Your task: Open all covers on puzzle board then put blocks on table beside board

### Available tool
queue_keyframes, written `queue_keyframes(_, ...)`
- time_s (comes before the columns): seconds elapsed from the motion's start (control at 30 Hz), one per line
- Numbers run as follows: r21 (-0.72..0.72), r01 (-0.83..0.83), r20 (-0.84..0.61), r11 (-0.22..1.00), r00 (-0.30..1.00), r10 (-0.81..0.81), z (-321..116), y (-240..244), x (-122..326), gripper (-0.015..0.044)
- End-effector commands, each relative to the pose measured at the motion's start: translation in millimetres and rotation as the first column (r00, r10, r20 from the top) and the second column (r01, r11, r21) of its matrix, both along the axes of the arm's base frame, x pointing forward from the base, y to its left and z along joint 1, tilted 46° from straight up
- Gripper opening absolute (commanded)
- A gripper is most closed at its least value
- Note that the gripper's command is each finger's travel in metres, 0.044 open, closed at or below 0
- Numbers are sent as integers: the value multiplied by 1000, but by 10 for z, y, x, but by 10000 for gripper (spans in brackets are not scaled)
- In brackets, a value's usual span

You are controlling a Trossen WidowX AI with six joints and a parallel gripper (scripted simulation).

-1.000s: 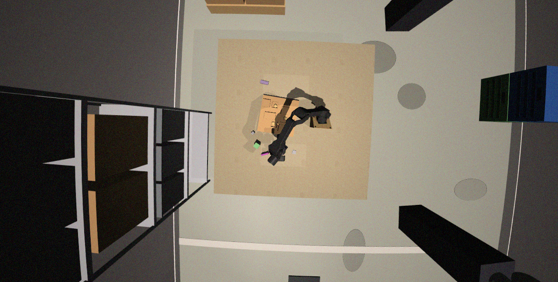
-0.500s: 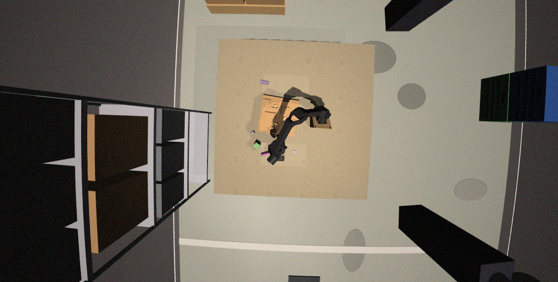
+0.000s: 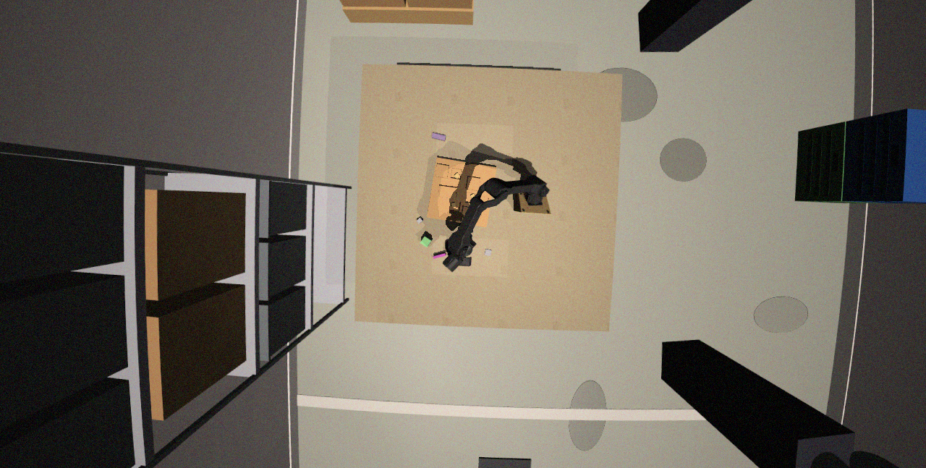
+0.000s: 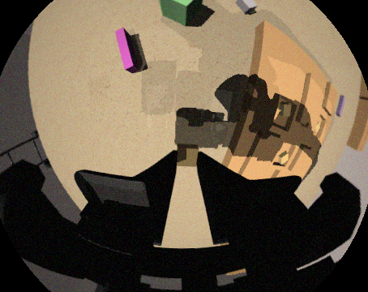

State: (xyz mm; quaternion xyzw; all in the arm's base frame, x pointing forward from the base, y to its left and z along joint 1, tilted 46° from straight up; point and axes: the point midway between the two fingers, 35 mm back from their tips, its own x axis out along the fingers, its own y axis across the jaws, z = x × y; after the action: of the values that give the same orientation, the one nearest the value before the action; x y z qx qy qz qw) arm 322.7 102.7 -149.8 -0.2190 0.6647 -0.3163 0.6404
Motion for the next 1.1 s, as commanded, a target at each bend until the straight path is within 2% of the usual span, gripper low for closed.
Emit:
queue_keyframes(0.0, -4, -4, -6, 1000, 1000, 4, -56, -61, -13, 80)
queue_keyframes(1.07, -10, -3, -6, 1000, 1000, 3, -402, -442, -95, 80)
